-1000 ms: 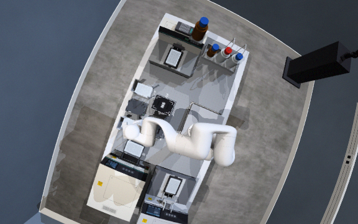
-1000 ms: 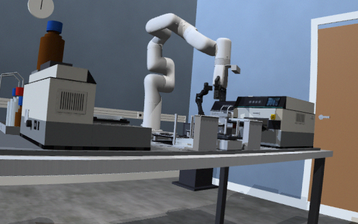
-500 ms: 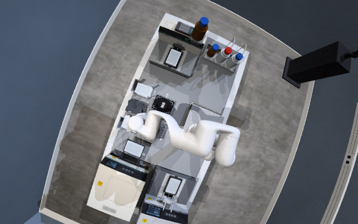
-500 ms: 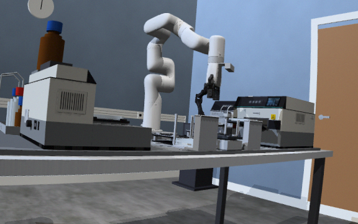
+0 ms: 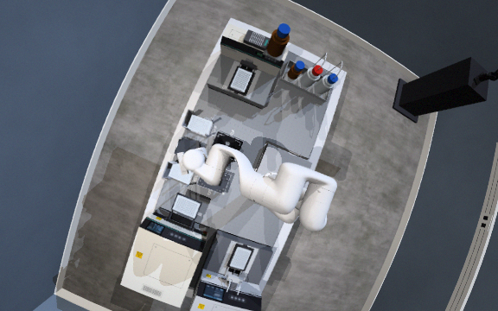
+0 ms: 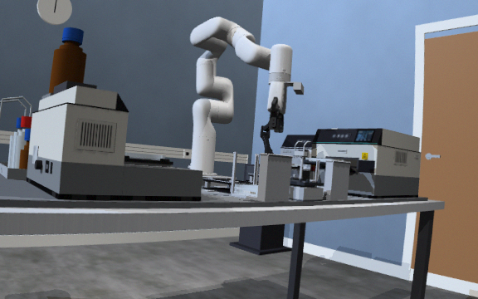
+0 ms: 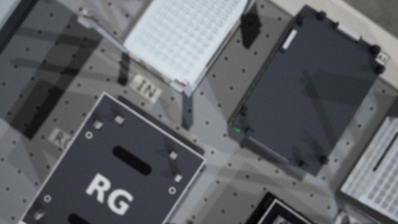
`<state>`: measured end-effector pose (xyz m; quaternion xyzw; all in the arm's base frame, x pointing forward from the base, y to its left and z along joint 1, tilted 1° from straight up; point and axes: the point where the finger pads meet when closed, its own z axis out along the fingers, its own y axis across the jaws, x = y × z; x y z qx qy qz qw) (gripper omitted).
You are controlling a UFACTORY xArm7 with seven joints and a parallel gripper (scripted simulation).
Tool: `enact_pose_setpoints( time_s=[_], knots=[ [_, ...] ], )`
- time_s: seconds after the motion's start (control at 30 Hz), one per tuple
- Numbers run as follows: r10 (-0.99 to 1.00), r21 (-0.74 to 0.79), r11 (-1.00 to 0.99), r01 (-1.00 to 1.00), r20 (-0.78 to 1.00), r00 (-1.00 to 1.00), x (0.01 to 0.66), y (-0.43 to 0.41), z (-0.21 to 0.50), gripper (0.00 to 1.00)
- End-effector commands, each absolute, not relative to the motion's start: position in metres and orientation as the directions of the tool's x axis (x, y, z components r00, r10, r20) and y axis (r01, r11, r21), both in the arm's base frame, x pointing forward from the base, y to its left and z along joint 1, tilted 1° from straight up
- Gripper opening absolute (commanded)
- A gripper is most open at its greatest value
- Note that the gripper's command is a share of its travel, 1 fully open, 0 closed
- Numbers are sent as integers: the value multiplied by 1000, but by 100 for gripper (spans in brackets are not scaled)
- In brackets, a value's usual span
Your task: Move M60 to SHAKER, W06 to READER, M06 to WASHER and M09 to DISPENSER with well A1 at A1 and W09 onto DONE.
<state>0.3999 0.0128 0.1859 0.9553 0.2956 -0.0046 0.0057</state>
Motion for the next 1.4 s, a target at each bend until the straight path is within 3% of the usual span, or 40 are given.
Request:
enact_pose_setpoints(
  time_s=[0.0, 0.2, 1.37],
  knots=[
    [565, 10, -825, 565, -8, 825, 401, -2, 188, 100],
    [660, 9, -752, 660, -10, 752, 401, -18, 188, 100],
    [748, 8, -664, 748, -11, 664, 399, -116, 189, 100]
  ],
)
